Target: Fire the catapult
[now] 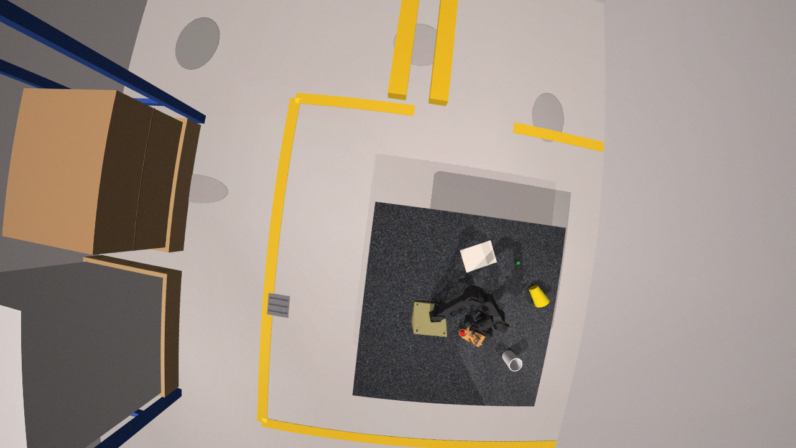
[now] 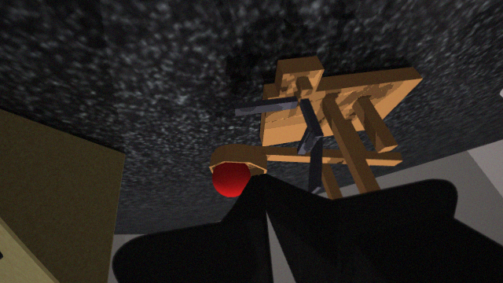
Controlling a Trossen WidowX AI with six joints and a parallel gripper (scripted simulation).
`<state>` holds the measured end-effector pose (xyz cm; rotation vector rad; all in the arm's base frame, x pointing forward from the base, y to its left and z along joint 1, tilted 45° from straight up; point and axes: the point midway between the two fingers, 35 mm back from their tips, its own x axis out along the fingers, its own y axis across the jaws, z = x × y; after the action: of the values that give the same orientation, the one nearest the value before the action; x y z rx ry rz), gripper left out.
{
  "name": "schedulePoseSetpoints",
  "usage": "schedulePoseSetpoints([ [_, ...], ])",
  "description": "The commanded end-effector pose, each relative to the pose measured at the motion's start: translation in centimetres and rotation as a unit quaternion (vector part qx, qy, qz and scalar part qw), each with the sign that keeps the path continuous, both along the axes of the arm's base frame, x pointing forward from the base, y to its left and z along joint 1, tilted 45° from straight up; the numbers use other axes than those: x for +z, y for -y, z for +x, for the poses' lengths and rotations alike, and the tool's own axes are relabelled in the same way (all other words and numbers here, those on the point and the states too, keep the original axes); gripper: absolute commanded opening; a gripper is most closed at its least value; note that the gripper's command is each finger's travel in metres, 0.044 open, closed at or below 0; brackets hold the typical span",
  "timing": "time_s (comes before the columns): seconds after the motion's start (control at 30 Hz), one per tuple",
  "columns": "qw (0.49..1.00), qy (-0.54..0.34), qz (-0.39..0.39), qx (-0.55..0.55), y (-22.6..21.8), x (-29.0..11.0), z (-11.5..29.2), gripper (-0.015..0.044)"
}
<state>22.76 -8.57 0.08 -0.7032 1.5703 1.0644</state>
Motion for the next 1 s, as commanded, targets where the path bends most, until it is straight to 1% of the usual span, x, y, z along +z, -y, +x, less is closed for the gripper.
schedulePoseSetpoints([
  [0.0,1.000,-0.002,0.002,-0.002,-0.7,-0.6,-0.1,0.0000],
  [0.97,1.000,-0.004,0.004,-0.002,-4.2,-3.7,0.0,0.0000],
])
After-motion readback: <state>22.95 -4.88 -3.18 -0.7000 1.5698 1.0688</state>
